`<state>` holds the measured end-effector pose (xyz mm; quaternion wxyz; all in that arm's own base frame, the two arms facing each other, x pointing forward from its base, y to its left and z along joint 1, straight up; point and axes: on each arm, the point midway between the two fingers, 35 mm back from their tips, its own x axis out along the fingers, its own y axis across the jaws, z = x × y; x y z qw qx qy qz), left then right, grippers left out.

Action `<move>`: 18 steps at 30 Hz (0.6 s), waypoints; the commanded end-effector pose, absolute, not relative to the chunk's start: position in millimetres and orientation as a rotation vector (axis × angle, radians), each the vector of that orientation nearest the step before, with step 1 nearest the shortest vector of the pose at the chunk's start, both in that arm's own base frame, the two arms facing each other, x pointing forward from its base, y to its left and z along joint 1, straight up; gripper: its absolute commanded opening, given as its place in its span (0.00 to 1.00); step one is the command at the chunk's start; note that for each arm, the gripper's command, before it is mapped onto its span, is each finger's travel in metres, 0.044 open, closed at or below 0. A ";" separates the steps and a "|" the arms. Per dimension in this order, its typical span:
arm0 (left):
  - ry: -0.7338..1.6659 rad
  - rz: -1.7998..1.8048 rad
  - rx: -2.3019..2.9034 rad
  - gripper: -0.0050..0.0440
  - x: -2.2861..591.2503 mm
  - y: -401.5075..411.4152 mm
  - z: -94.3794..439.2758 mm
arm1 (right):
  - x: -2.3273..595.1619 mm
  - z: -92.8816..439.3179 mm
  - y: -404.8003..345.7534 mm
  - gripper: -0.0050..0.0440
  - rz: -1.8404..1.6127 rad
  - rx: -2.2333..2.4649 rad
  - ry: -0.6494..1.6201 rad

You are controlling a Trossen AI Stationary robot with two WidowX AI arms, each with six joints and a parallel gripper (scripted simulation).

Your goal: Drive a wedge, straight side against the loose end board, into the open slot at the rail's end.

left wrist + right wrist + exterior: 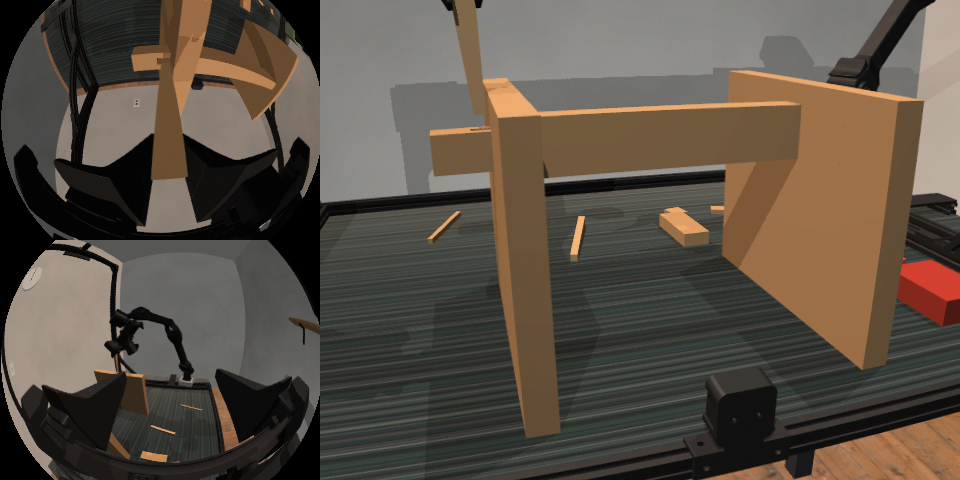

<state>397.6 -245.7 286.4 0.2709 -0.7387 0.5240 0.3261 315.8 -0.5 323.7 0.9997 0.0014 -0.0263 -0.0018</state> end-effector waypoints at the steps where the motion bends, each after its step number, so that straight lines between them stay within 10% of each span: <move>1: 1.414 0.881 -1.987 0.10 398.6 -245.9 282.3 | 315.7 322.9 0.0 1.00 0.000 0.000 -0.050; 18: 1.414 0.881 -1.987 0.10 399.9 -244.9 271.4 | 315.7 322.9 0.0 1.00 0.000 0.000 -0.050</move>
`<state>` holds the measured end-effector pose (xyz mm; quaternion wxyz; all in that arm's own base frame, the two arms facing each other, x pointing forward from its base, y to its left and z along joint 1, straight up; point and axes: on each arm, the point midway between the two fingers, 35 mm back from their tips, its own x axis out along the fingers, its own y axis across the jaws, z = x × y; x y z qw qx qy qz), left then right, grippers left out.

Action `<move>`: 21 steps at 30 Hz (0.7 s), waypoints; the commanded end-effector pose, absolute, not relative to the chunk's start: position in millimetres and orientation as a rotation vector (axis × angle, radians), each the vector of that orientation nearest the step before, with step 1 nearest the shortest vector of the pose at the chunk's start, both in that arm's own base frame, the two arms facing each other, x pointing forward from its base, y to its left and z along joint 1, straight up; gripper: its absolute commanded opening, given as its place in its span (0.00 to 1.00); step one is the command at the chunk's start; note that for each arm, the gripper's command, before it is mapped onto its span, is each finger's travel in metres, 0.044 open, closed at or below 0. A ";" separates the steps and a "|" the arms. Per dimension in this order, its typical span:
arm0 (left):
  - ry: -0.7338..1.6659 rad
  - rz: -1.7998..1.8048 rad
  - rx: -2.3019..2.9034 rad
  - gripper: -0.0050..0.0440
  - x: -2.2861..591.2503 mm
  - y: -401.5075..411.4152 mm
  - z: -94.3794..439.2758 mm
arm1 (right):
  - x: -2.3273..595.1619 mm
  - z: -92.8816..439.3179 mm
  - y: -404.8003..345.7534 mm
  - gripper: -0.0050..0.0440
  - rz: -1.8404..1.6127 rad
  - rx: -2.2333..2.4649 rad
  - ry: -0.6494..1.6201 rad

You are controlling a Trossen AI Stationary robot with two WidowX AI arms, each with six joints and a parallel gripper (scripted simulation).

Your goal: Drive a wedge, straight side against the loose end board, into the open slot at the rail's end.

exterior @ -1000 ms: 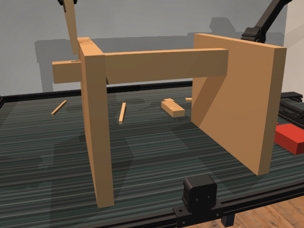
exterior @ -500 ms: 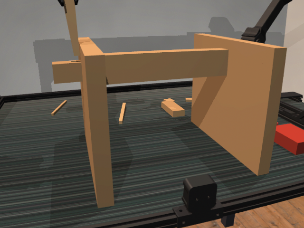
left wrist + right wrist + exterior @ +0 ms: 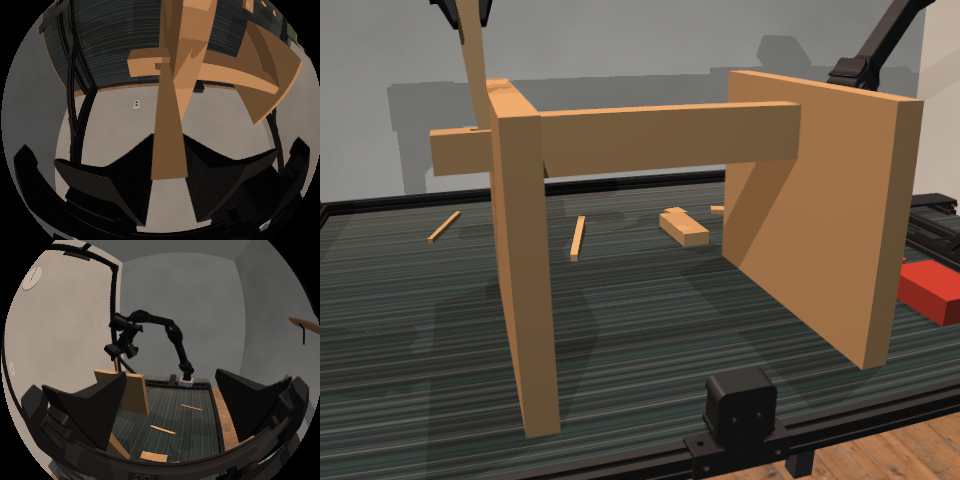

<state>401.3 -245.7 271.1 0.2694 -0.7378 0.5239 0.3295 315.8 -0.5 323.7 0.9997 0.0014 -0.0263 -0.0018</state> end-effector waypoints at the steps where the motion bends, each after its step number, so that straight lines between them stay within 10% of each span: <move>1: 1.414 0.881 -1.987 0.10 399.9 -244.8 271.2 | 315.7 322.9 0.0 1.00 0.000 0.000 -0.050; 21: 1.413 0.888 -1.989 0.10 401.3 -245.6 268.7 | 315.8 323.7 -0.5 1.00 -0.004 0.003 -0.052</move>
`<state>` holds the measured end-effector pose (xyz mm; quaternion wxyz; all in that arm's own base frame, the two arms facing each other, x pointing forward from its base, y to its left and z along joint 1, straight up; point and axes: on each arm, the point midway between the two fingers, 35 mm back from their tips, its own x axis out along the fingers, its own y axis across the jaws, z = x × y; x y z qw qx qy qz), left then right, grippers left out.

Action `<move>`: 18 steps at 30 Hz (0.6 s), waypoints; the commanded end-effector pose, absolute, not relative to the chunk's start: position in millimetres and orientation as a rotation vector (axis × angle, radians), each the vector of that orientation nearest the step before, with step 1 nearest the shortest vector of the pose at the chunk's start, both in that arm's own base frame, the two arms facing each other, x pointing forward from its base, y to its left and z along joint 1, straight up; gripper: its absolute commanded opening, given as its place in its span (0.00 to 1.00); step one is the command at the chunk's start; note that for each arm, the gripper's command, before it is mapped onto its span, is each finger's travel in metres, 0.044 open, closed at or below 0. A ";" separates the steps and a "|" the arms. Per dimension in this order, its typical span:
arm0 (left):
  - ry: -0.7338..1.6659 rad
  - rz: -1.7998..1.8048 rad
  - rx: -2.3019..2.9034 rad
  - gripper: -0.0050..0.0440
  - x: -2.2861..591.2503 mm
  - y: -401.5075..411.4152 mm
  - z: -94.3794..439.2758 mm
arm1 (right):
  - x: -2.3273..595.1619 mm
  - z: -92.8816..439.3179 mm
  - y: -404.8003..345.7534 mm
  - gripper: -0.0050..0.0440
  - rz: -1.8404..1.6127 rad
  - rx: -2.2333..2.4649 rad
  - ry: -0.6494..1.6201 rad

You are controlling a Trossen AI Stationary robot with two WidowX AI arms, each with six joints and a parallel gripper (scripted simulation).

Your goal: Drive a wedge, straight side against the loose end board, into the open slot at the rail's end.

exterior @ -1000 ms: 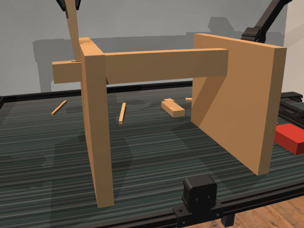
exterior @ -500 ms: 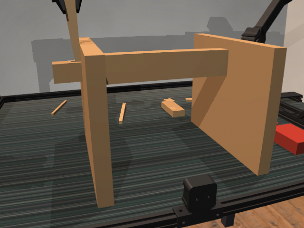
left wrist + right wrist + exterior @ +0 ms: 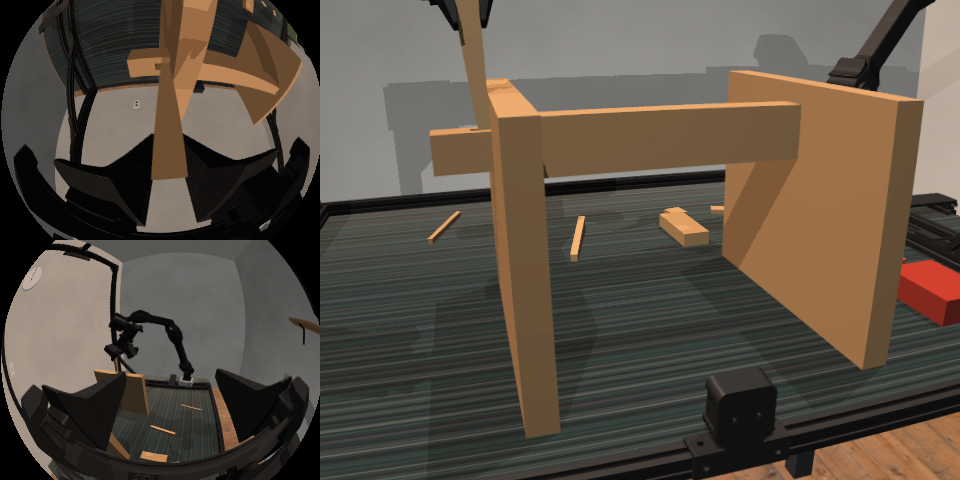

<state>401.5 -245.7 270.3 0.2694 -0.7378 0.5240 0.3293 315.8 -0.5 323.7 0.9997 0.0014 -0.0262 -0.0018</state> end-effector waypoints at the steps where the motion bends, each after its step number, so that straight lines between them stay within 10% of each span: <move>1: 1.413 0.888 -1.989 0.10 401.3 -245.6 267.8 | 315.8 323.7 -0.5 1.00 -0.004 0.003 -0.052; 18: 1.413 0.888 -1.989 0.10 401.3 -245.0 253.1 | 315.8 323.7 -0.5 1.00 -0.004 0.003 -0.052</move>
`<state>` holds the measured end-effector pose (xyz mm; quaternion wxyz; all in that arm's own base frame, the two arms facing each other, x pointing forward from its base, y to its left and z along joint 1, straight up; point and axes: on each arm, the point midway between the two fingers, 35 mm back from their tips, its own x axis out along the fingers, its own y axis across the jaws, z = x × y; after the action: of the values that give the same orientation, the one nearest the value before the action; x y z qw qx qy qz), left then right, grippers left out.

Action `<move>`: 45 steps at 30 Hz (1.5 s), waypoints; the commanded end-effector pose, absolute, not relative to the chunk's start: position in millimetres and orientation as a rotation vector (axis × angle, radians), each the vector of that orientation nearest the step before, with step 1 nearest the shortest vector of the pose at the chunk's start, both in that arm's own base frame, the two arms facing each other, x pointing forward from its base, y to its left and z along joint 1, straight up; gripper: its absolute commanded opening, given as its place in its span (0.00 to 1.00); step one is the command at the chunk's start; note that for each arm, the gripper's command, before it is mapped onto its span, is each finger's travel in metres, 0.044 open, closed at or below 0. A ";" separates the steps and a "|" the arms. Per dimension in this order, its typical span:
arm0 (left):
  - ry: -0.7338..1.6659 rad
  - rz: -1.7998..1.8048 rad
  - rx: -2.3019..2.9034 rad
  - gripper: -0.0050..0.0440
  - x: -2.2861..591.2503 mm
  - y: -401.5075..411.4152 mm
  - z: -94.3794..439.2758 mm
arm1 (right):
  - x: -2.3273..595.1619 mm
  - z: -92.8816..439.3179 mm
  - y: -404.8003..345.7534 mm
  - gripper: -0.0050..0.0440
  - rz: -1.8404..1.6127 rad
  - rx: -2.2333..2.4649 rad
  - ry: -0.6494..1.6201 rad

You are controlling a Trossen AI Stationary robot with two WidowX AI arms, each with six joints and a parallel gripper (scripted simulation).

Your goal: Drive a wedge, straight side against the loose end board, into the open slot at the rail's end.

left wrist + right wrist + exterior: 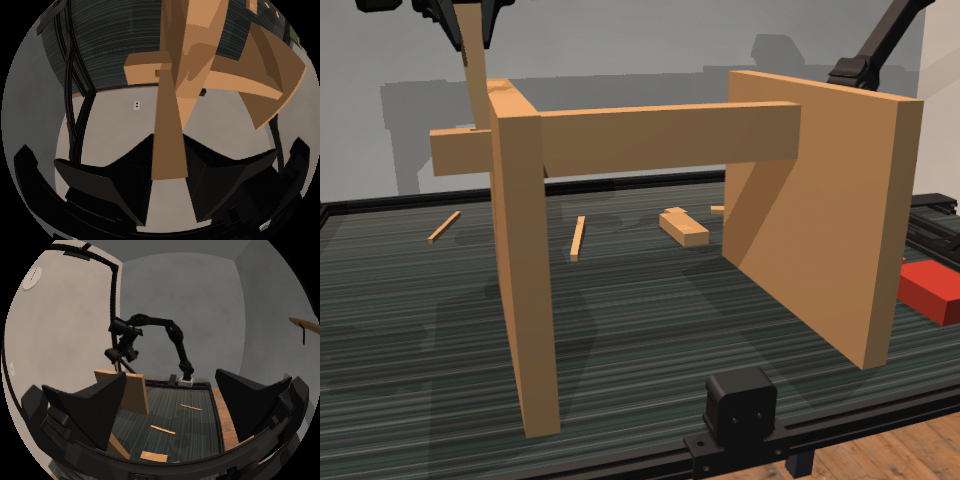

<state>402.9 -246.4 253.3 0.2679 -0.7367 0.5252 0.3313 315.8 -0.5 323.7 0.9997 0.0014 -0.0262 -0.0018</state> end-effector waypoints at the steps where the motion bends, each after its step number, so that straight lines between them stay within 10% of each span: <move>1: 1.413 0.888 -1.989 0.10 401.3 -245.0 252.2 | 315.8 323.7 -0.5 1.00 -0.004 0.003 -0.052; 25: 1.413 0.888 -1.989 0.10 401.7 -245.0 244.7 | 315.8 323.7 -0.5 1.00 -0.004 0.003 -0.052; 45: 1.416 0.889 -1.990 0.98 401.6 -245.6 244.9 | 315.8 323.7 -0.5 1.00 -0.004 0.003 -0.052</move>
<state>401.6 -245.5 244.8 0.2680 -0.7375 0.5248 0.3298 315.8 -0.5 323.6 0.9997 0.0014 -0.0262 -0.0018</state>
